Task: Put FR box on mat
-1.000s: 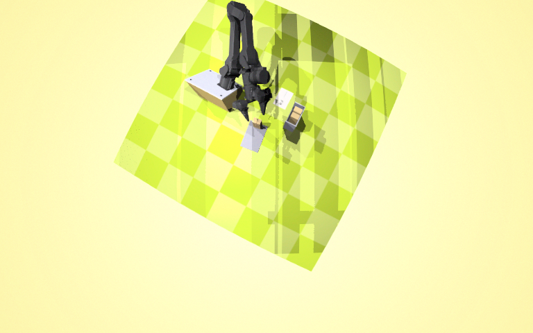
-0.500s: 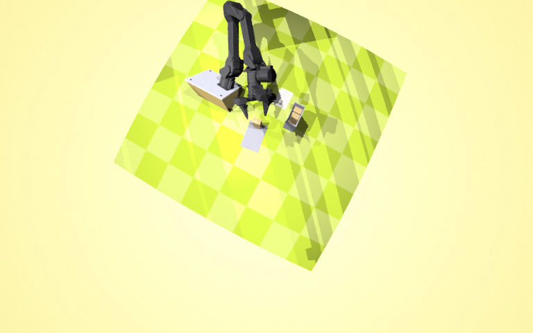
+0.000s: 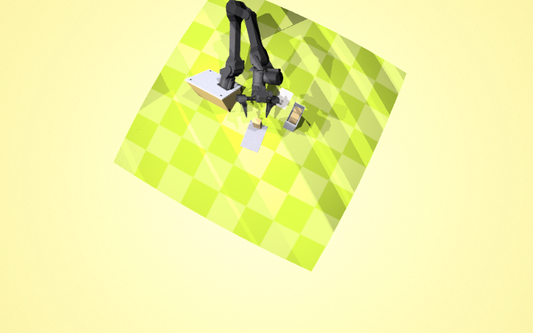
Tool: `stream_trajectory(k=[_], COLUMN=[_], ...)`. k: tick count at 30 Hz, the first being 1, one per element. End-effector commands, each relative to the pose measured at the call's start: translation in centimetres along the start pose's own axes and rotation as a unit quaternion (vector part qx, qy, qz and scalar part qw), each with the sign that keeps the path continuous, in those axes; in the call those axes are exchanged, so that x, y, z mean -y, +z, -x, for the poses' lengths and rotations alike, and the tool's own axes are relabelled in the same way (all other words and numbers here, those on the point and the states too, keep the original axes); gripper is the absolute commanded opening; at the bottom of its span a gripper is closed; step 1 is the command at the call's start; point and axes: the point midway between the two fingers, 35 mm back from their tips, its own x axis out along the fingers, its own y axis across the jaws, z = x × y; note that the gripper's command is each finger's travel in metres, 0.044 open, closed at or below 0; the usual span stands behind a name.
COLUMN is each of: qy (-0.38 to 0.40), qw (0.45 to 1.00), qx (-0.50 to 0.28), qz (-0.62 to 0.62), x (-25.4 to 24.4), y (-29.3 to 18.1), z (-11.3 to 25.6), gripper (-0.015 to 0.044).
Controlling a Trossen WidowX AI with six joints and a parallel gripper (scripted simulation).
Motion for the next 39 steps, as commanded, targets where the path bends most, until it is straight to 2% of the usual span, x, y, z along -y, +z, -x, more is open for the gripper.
stream_trajectory(k=[1,12,20,39], qy=[-0.03,-0.095,-0.1,-0.123], qw=[0.998,0.983,0.982,0.969], qx=[-0.008,-0.003,-0.003,-0.021], qz=[-0.048,-0.155,-0.163,-0.214], x=[-0.1,-0.7,-0.9,-3.3], y=[-0.1,0.0,-0.1,-3.8], z=[-0.1,-0.1,0.1,5.2], gripper=[0.044,0.044,0.044,0.044])
